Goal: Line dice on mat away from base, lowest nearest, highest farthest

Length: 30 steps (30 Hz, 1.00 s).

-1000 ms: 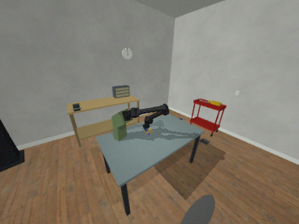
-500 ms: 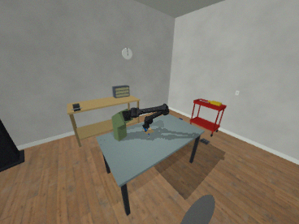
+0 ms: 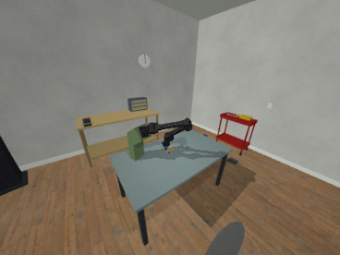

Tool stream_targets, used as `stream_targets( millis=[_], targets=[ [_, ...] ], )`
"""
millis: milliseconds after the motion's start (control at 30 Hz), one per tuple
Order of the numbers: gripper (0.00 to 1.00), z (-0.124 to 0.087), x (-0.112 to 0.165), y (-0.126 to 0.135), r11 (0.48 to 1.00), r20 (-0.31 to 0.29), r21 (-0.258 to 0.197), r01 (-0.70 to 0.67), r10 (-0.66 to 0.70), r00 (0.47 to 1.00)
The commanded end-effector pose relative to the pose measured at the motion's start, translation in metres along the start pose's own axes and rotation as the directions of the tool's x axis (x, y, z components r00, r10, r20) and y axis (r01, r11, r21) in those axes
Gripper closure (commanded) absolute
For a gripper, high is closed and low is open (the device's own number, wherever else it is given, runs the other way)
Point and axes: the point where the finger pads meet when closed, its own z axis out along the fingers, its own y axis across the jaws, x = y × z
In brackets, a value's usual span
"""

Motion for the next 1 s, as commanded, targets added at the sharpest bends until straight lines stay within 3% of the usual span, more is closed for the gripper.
stream_targets(
  millis=[0, 967],
  targets=[
    [0.89, 0.0051, -0.0002, -0.0041, 1.000, -0.006, 0.007, -0.022, 0.022, 1.000],
    [0.89, 0.0007, -0.0055, 0.0015, 1.000, 0.001, -0.001, -0.008, 0.008, 1.000]
  ],
)
